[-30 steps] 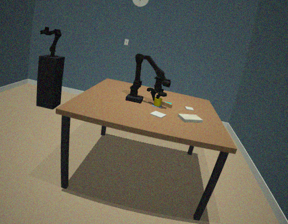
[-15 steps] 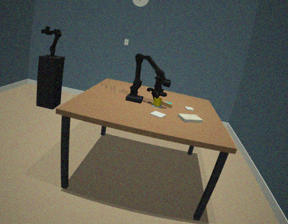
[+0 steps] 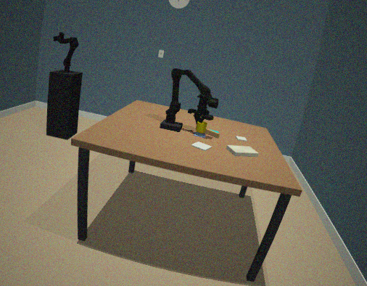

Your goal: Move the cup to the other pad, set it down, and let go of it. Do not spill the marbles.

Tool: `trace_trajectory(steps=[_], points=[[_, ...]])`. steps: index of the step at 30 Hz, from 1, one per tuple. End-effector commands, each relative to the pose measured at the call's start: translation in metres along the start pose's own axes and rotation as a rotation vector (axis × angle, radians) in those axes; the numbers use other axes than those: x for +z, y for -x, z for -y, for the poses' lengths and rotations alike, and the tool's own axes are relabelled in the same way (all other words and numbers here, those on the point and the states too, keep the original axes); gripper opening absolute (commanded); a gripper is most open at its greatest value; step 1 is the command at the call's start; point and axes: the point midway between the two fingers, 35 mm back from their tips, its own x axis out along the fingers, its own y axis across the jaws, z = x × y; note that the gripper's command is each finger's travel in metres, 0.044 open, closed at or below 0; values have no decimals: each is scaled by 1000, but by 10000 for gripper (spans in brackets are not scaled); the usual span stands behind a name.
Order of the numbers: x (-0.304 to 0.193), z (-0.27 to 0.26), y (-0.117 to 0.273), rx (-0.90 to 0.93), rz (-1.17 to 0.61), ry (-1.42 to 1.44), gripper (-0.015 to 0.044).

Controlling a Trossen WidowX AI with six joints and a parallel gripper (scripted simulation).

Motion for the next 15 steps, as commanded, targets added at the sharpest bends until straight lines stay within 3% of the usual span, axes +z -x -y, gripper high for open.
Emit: trace_trajectory(steps=[1,15], points=[[0,1,15,-5,4,3,0],[-1,1,31,-5,2,-3,0]])
